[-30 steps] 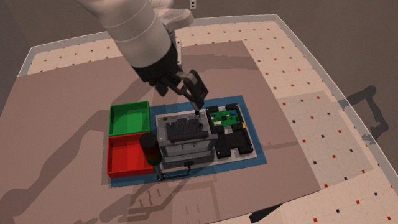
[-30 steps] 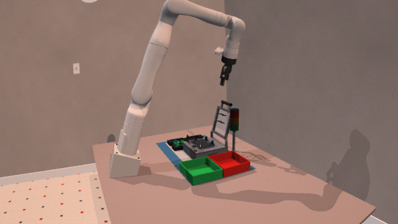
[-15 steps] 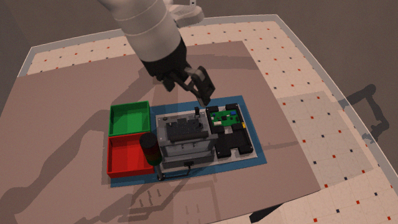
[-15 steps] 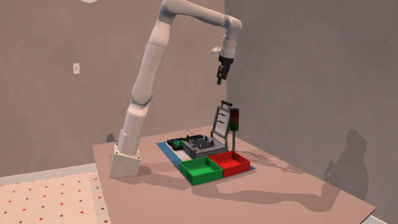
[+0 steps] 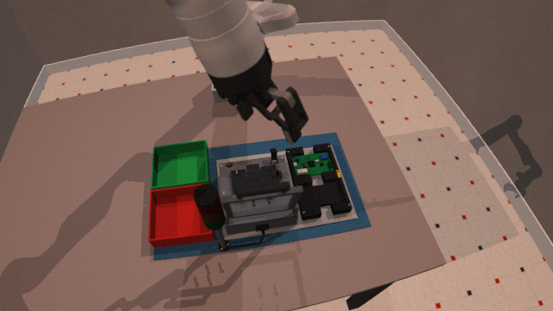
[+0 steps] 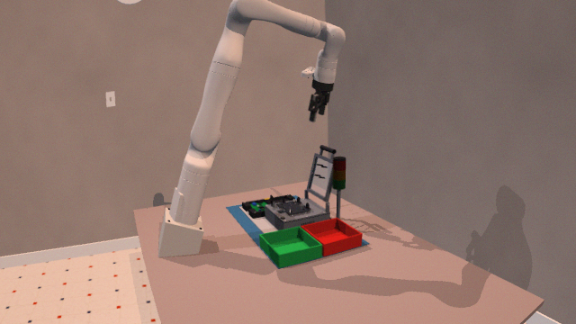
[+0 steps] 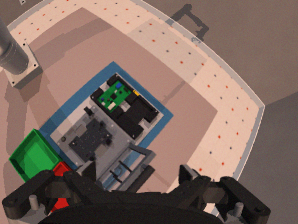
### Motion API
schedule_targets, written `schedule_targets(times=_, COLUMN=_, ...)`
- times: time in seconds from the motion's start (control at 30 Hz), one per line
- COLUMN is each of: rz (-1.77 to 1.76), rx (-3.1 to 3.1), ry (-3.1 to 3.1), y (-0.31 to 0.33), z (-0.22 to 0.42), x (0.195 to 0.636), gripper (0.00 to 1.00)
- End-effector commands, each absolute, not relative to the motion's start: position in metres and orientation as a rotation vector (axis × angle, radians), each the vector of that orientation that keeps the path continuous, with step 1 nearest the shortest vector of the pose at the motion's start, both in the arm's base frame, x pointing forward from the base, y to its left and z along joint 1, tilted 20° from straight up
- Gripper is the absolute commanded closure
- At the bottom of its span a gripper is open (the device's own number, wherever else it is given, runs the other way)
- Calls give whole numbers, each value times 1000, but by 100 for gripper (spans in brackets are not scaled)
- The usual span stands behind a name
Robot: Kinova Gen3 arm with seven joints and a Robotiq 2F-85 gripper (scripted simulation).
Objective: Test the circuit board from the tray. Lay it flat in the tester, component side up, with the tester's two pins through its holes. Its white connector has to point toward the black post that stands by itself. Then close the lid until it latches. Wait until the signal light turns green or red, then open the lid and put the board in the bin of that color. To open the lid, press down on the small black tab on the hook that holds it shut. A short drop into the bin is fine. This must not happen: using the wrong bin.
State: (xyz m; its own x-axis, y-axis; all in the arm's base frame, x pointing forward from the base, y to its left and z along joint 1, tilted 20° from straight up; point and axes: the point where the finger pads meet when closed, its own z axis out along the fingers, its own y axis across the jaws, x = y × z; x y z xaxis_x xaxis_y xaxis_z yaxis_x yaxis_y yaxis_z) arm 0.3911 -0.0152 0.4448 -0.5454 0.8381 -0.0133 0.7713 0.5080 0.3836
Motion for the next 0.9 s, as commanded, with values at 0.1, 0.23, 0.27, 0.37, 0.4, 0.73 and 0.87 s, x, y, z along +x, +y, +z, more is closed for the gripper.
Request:
schedule_targets(times=0.1, rz=498, rx=1376, ry=2551, y=-10, z=446, x=389, gripper=0)
schedule_targets(times=0.23, rz=495, rx=1404, ry=2537, y=-3, z=445, x=386, gripper=0)
schedule_targets(times=0.27, rz=495, rx=1404, ry=2537, y=-3, z=445, x=386, gripper=0)
schedule_targets(times=0.37, rz=491, rx=1432, ry=2523, y=4, z=443, x=384, gripper=0)
schedule_targets(times=0.4, rz=491, rx=1432, ry=2523, y=4, z=443, x=384, gripper=0)
schedule_targets(times=0.73, rz=484, rx=1488, ry=2495, y=18, z=440, x=379, gripper=0)
schedule_targets(times=0.87, rz=484, rx=1488, ry=2495, y=18, z=440, x=379, gripper=0)
